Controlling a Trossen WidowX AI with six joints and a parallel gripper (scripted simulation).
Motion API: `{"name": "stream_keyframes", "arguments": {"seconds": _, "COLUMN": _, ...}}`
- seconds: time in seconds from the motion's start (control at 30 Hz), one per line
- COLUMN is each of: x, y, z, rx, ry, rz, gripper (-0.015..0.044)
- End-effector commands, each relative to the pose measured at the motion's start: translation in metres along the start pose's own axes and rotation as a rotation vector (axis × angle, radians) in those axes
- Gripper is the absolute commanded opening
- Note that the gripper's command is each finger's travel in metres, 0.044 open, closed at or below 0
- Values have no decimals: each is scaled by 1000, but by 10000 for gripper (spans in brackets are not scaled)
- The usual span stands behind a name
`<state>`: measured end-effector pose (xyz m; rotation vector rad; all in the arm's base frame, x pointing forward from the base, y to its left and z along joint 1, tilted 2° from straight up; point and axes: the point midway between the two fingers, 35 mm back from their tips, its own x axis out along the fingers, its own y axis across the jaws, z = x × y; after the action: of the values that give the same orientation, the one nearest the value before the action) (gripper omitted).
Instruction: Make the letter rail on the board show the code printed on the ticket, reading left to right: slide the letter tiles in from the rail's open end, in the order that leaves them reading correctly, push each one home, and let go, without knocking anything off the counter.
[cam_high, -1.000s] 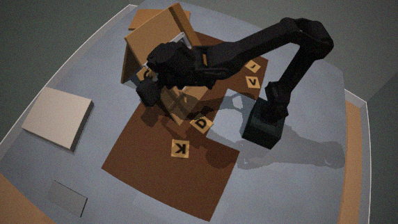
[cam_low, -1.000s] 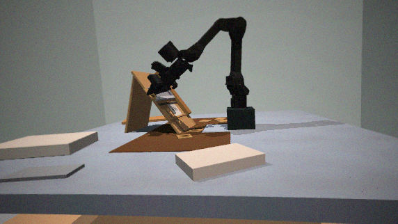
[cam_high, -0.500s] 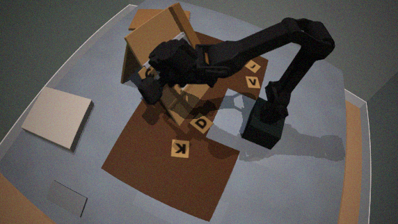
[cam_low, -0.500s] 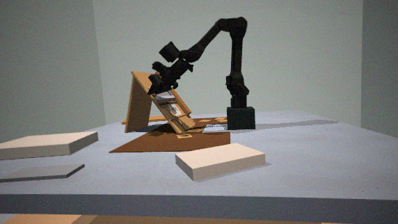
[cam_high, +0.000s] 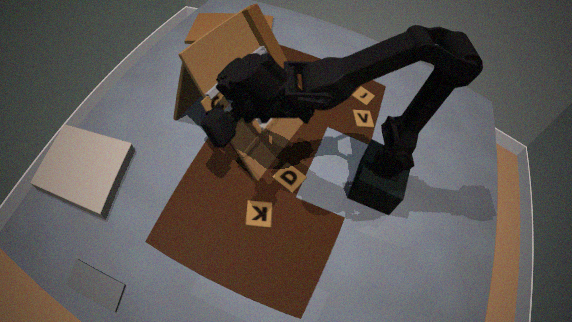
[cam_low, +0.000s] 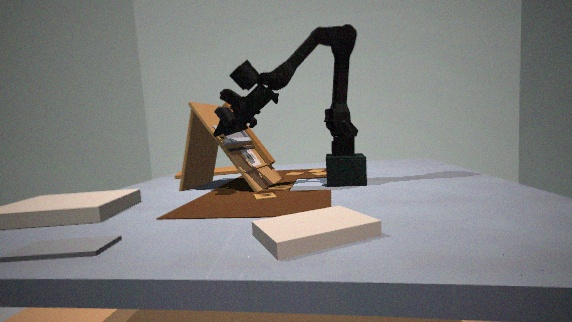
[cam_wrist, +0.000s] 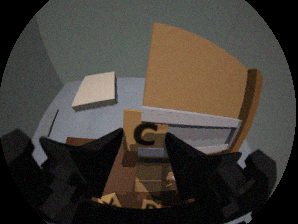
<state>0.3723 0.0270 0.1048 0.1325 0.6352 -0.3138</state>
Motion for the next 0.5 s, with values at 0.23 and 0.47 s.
{"name": "stream_keyframes", "arguments": {"seconds": 0.23, "x": 0, "y": -6, "z": -1, "rx": -6, "ry": 2, "rz": 1, "gripper": 0}}
{"name": "stream_keyframes", "arguments": {"seconds": 0.47, "x": 0, "y": -9, "z": -1, "rx": -6, "ry": 2, "rz": 1, "gripper": 0}}
